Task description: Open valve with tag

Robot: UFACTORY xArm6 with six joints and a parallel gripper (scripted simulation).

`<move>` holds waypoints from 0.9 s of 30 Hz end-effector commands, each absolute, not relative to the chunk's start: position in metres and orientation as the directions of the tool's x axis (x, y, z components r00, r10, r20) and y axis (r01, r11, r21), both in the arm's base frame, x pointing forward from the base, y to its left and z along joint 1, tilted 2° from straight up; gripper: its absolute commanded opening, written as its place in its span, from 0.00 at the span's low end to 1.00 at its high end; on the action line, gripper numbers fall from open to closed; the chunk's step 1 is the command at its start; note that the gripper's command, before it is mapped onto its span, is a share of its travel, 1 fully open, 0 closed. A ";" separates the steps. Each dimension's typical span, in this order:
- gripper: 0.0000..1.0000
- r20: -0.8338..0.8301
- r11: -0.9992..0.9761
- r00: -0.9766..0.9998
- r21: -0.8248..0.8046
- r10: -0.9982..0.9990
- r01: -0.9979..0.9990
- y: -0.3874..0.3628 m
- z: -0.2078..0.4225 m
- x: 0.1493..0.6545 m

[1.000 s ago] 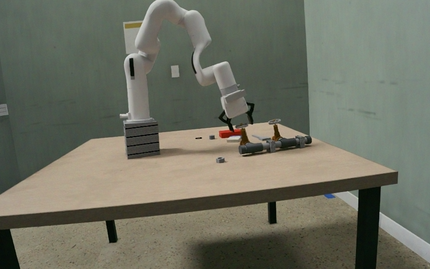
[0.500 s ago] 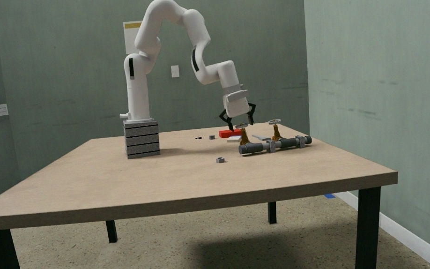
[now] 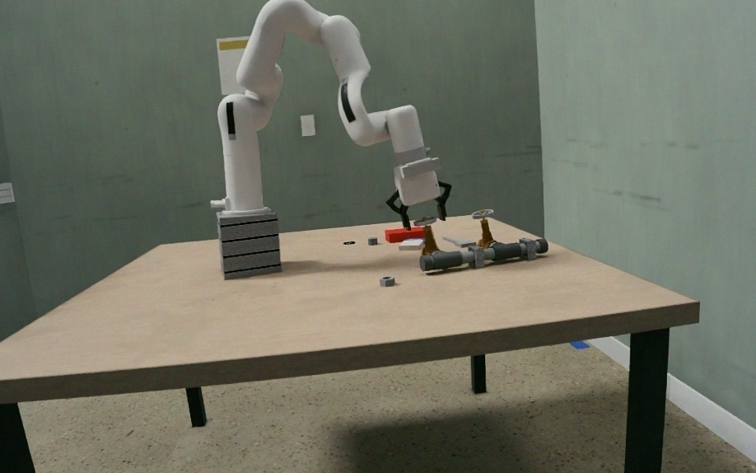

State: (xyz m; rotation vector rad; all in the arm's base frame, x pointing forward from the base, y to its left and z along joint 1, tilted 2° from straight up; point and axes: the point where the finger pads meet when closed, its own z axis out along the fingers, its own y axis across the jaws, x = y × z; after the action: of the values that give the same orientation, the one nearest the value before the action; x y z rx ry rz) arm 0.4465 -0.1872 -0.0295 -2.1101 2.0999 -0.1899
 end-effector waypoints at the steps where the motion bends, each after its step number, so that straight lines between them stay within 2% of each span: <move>1: 0.00 -0.018 -0.002 0.006 -0.198 -1.000 -0.980 -0.188 -0.028 0.448; 27: 0.00 -0.017 -0.010 0.014 -0.198 -1.000 -0.980 -0.188 -0.028 0.448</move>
State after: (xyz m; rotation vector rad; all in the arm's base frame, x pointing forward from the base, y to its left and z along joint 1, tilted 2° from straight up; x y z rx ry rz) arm 0.4467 -0.1872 -0.0293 -2.1144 2.1039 -0.1862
